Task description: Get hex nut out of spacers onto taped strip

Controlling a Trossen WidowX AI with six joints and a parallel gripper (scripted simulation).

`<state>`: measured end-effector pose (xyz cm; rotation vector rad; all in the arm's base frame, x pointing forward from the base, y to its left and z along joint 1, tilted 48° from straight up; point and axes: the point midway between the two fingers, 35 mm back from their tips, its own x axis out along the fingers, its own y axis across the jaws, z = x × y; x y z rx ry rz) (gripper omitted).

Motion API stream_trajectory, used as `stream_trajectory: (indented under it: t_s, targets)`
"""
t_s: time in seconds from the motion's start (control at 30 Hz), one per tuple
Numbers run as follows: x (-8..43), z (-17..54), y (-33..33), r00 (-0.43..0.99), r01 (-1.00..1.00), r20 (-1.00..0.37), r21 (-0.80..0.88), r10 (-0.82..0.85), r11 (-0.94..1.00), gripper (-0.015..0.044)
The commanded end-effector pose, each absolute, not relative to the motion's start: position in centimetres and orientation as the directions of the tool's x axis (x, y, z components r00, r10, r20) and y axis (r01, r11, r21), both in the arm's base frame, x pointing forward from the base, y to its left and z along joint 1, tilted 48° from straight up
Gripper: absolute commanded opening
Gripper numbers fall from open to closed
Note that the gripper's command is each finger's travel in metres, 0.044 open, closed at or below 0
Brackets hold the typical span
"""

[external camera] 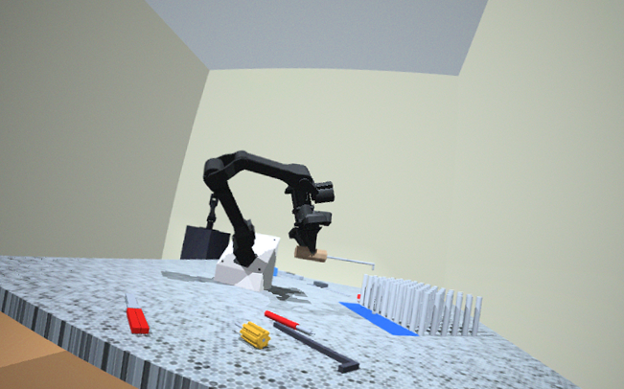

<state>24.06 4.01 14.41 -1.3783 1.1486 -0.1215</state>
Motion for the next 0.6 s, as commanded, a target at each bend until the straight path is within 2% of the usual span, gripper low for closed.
stream_trajectory:
  t_s: [0.0, 0.57]
  targets:
    - [23.7, 15.9, 5.3, 0.511, -0.521, -0.544, -0.812, -0.665, 0.264, 0.0]
    - [24.5, 16.1, -0.1, 0.318, -0.595, -0.707, -0.668, -0.631, 0.448, 0.0]
